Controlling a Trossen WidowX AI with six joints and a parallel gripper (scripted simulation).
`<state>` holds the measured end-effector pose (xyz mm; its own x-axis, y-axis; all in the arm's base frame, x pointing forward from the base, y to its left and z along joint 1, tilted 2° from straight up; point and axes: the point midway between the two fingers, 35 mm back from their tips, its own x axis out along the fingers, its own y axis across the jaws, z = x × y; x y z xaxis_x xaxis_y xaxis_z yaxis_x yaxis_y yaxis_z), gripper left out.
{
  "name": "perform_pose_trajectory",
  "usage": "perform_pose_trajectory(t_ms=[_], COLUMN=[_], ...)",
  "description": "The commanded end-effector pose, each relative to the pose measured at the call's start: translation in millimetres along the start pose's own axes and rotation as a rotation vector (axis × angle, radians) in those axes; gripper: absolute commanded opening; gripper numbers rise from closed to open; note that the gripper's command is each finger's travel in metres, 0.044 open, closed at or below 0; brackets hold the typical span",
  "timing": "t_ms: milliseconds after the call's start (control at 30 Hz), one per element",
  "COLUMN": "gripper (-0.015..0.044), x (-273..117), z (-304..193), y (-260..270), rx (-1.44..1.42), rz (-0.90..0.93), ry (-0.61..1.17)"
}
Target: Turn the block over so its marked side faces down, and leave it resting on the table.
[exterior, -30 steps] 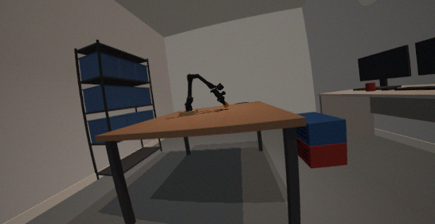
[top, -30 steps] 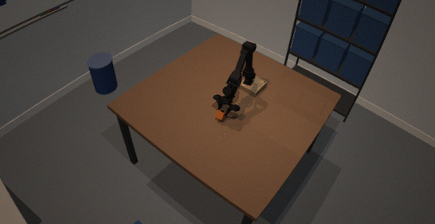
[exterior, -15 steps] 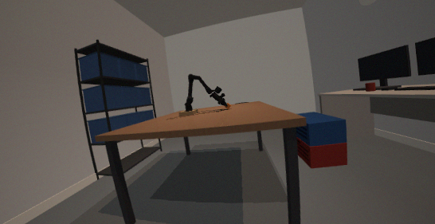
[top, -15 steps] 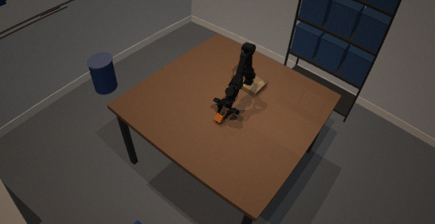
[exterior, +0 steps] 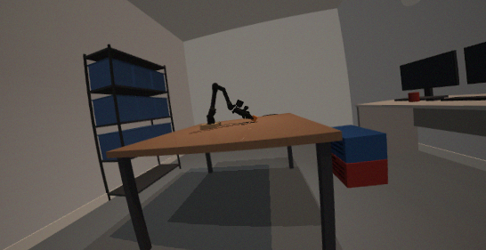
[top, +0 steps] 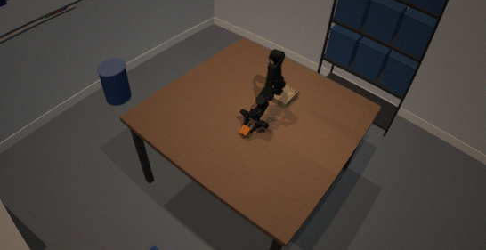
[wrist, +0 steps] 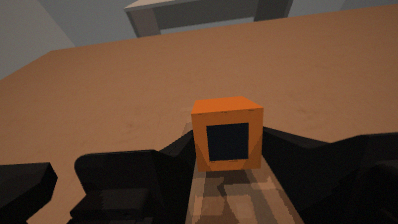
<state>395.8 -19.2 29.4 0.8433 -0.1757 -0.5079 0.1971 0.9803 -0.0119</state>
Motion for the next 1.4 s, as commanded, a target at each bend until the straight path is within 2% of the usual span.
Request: perform_pose_trajectory(t_ms=[0,667,1200,1233,1367], gripper=[0.0,0.0,0.042,0.044,0.044], x=[-5.1,-7.2,-7.2,-7.2,-7.2], z=[-2.1,0.2,0.2,0.2,0.2], y=[-2.1,-2.1,-2.1,-2.1,-2.1], rx=[-0.004,-0.004,-0.004,-0.004,-0.004], rz=[-0.007,-0.007,-0.007,-0.007,-0.007], ry=[-0.05,-0.081,-0.081,-0.081,-0.081])
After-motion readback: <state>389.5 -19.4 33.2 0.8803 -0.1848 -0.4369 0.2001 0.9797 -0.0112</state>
